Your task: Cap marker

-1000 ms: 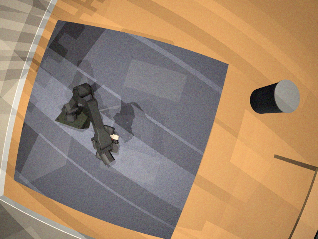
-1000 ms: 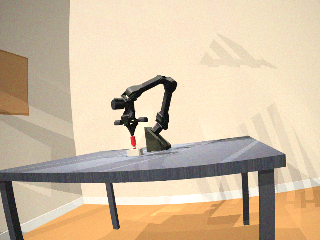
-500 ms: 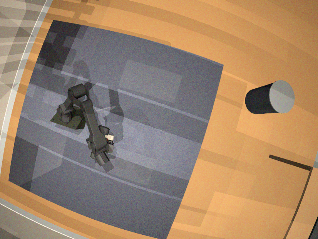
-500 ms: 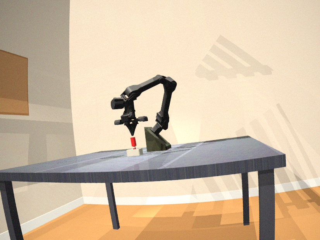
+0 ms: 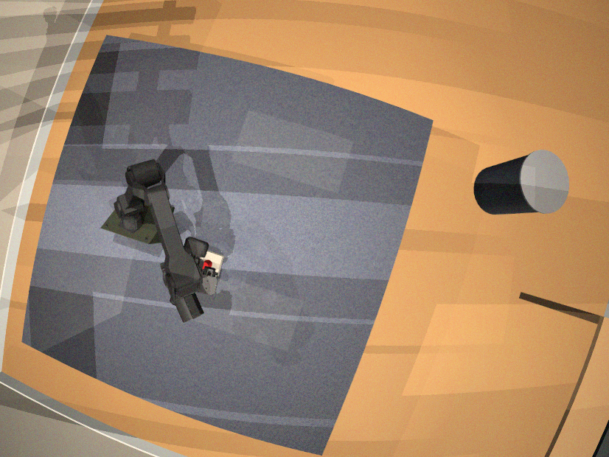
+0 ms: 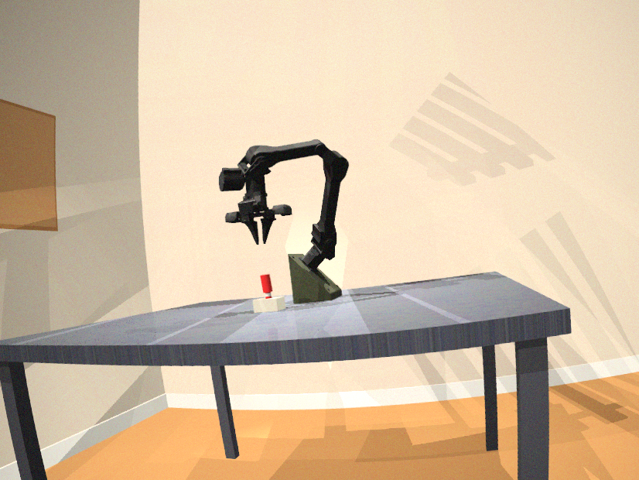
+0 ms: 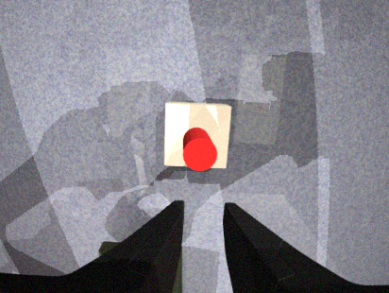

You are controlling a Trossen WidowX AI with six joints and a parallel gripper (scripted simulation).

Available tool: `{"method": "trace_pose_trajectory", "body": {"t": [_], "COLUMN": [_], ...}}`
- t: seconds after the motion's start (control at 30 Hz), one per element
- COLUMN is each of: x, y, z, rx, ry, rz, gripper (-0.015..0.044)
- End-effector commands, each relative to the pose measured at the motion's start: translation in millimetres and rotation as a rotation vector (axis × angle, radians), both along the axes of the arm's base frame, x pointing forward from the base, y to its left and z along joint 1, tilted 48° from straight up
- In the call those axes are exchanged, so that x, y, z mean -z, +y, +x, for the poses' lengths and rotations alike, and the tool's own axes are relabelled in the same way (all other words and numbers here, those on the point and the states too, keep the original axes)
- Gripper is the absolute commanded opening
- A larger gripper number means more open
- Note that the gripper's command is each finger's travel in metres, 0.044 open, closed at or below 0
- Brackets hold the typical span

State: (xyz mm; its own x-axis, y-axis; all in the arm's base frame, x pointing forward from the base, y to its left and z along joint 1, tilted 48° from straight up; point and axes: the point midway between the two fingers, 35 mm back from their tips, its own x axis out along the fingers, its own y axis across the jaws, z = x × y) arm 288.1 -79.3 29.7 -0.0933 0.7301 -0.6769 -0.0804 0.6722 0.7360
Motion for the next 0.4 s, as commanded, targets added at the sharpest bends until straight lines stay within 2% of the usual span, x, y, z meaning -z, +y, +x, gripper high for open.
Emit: {"method": "trace_pose_trajectory", "body": {"t": [0.0, 0.3, 0.37], "x": [-2.0, -2.0, -2.0], "y": [-2.8, -2.8, -2.8], "z": [0.3, 0.3, 0.3], "rx": [-0.005, -0.005, -0.005], "ry": [-0.002, -0.002, -0.002], "rz": [-0.005, -0.005, -0.005], "gripper": [0.0184, 0.0420, 0.0440]}}
